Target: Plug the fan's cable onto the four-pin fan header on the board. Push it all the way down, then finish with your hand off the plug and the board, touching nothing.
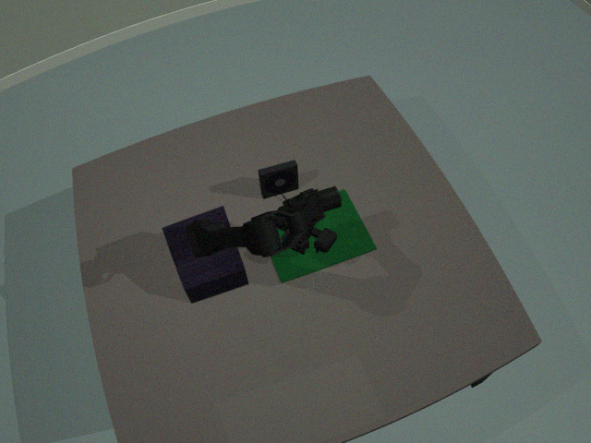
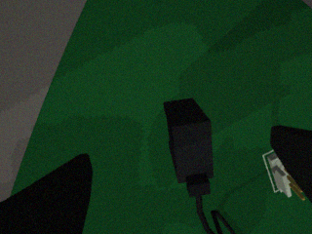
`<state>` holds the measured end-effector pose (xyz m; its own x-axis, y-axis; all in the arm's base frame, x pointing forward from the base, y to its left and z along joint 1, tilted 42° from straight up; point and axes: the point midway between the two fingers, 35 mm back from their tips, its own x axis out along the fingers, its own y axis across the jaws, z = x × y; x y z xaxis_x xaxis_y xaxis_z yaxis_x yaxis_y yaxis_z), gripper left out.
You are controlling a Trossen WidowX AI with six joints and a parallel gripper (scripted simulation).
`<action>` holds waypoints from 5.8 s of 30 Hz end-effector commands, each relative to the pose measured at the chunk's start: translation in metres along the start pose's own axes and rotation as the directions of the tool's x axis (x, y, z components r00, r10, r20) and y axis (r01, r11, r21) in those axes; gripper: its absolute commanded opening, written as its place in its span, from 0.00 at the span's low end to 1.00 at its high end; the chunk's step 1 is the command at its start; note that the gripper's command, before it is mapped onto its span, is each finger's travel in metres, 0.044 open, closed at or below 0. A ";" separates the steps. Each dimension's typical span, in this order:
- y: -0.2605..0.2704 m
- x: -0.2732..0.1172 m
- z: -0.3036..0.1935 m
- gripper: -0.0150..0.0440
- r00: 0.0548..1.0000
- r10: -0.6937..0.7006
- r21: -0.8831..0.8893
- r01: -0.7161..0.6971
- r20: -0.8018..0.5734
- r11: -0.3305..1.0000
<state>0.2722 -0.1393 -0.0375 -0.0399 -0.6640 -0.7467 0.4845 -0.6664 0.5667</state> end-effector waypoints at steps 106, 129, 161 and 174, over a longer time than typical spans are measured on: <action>-0.074 -0.002 -0.042 0.25 1.000 -0.010 -0.336 0.013 0.010 0.942; -0.075 -0.002 -0.042 0.25 1.000 -0.010 -0.340 0.013 0.010 0.940; -0.075 0.004 -0.042 0.25 1.000 -0.010 -0.339 0.013 0.010 0.941; -0.075 0.005 -0.041 0.25 1.000 -0.010 -0.339 0.013 0.010 0.941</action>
<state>0.2732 -0.0777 -0.0976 -0.0511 -0.6585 -0.7508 0.7466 -0.5246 0.4092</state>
